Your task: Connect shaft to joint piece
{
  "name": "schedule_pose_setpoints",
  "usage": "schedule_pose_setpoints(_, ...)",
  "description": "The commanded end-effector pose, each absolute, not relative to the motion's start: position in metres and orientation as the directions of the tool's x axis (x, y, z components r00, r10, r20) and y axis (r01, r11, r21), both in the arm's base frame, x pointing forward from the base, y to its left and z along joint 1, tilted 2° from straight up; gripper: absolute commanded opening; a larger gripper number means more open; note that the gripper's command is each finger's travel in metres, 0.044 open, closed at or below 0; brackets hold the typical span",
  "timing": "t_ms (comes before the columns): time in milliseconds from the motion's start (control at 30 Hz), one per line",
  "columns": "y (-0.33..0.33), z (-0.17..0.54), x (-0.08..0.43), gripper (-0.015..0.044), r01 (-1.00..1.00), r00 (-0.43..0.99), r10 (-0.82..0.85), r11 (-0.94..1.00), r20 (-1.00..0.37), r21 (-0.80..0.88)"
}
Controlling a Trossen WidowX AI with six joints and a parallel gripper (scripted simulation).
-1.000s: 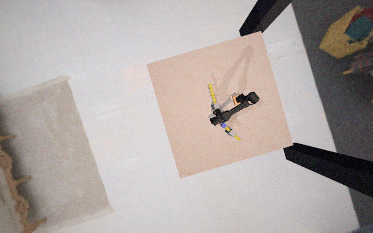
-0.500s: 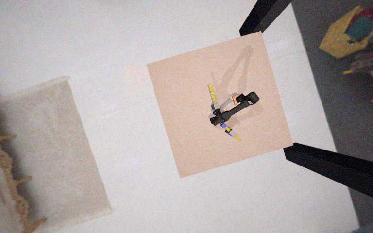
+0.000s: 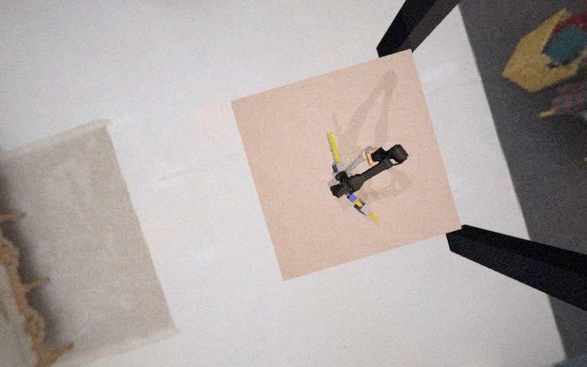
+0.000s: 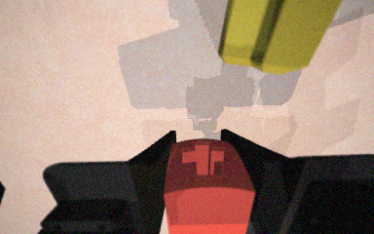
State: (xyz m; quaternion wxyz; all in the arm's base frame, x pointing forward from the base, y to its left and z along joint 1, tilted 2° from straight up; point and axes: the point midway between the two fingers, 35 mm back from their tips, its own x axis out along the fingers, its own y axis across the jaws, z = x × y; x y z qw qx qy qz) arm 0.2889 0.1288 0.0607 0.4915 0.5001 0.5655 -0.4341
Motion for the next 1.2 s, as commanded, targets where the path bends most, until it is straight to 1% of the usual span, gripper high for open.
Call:
schedule_pose_setpoints(0, 0.1295, 0.0603, 0.2888, 0.0182, 0.993, -0.018, 0.143, 0.120, -0.990, -0.001)
schedule_pose_setpoints(167, 0.1295, 0.0603, 0.2888, 0.0182, 0.993, -0.018, 0.143, 0.120, -0.990, -0.001)
schedule_pose_setpoints(200, 0.1288, 0.0607, 0.2889, 0.0156, 0.992, -0.017, 0.139, 0.123, -0.990, 0.001)
schedule_pose_setpoints(233, 0.1288, 0.0607, 0.2889, 0.0147, 0.992, -0.017, 0.139, 0.123, -0.990, 0.001)
schedule_pose_setpoints(400, 0.1288, 0.0607, 0.2889, 0.0147, 0.992, -0.017, 0.139, 0.123, -0.990, 0.001)
schedule_pose_setpoints(567, 0.1288, 0.0607, 0.2889, 0.0016, 0.992, -0.017, 0.139, 0.123, -0.990, 0.001)
schedule_pose_setpoints(600, 0.1288, 0.0607, 0.2889, 0.0000, 0.992, -0.017, 0.139, 0.123, -0.990, 0.001)
schedule_pose_setpoints(833, 0.1286, 0.0615, 0.2882, 0.0000, 0.994, -0.014, 0.121, 0.109, -0.993, -0.001)
schedule_pose_setpoints(1167, 0.1278, 0.0683, 0.2830, 0.0000, 1.000, -0.002, -0.016, 0.008, -1.000, -0.002)
